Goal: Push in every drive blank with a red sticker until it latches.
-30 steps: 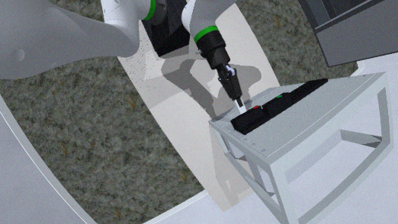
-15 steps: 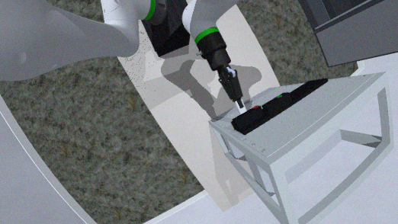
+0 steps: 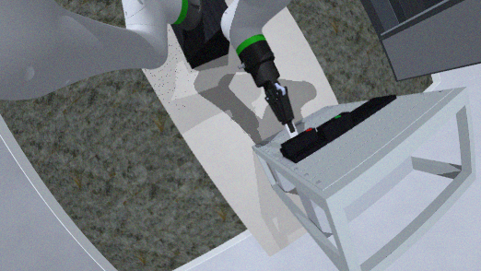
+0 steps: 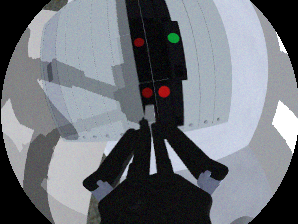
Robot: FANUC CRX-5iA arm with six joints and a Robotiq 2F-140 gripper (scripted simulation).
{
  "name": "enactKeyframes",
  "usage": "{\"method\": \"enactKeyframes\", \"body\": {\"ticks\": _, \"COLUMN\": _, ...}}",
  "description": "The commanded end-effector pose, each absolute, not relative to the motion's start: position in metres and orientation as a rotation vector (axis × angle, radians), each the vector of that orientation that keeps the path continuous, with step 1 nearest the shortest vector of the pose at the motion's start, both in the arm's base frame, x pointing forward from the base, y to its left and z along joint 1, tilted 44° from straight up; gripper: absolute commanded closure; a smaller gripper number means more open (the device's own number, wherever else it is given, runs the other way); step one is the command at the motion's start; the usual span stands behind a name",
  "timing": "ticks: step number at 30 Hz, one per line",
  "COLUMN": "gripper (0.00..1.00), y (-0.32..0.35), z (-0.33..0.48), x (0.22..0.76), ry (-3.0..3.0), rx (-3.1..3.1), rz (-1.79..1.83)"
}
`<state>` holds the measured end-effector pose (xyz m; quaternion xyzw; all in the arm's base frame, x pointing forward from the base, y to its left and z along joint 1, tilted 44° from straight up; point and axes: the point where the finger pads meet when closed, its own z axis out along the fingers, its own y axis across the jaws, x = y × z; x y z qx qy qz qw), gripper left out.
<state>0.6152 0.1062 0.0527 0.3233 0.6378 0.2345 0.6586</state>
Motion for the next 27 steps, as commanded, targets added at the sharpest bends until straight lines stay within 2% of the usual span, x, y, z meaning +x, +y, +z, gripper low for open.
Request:
{"method": "enactKeyframes", "body": {"ticks": 1, "gripper": 1.0, "y": 0.1061, "z": 0.0527, "x": 0.6163, "ry": 1.444, "rx": 0.732, "rz": 0.531}}
{"method": "enactKeyframes", "body": {"ticks": 27, "gripper": 1.0, "y": 0.1054, "z": 0.0526, "x": 0.621, "ry": 1.444, "rx": 0.732, "rz": 0.531}}
